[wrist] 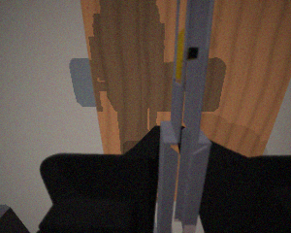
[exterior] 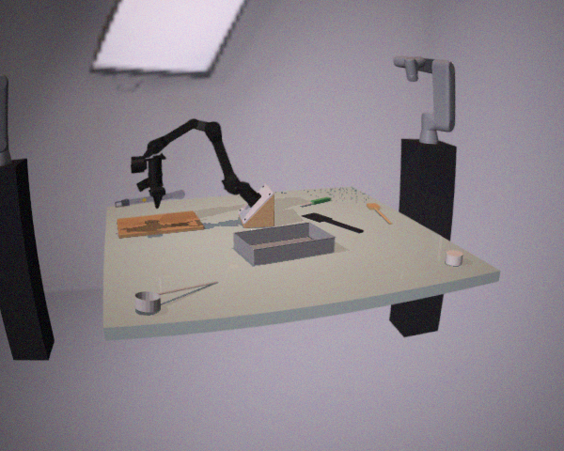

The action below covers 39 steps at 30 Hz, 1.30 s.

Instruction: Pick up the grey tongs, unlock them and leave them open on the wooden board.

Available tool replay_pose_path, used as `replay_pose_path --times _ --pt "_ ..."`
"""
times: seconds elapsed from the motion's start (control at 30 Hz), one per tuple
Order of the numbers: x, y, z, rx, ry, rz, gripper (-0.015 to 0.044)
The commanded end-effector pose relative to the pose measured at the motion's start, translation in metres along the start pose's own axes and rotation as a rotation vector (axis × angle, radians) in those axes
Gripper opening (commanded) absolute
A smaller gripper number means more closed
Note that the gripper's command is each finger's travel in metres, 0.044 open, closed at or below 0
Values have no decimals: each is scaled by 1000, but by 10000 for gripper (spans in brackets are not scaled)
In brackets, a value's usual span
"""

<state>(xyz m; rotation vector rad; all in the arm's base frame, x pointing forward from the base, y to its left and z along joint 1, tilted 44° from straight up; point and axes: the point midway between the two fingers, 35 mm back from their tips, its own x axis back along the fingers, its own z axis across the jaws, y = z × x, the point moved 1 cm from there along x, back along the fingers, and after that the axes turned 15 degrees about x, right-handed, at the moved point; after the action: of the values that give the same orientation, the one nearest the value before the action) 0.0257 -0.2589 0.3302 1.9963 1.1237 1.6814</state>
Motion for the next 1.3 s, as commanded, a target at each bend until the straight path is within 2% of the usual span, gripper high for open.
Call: replay_pose_path --times 0.0,0.9,1.27 --pt "-7 0 1 4 4 -3 -150" --pt "-42 -5 0 5 3 -3 -150" --pt "-40 -6 0 1 -1 2 139"
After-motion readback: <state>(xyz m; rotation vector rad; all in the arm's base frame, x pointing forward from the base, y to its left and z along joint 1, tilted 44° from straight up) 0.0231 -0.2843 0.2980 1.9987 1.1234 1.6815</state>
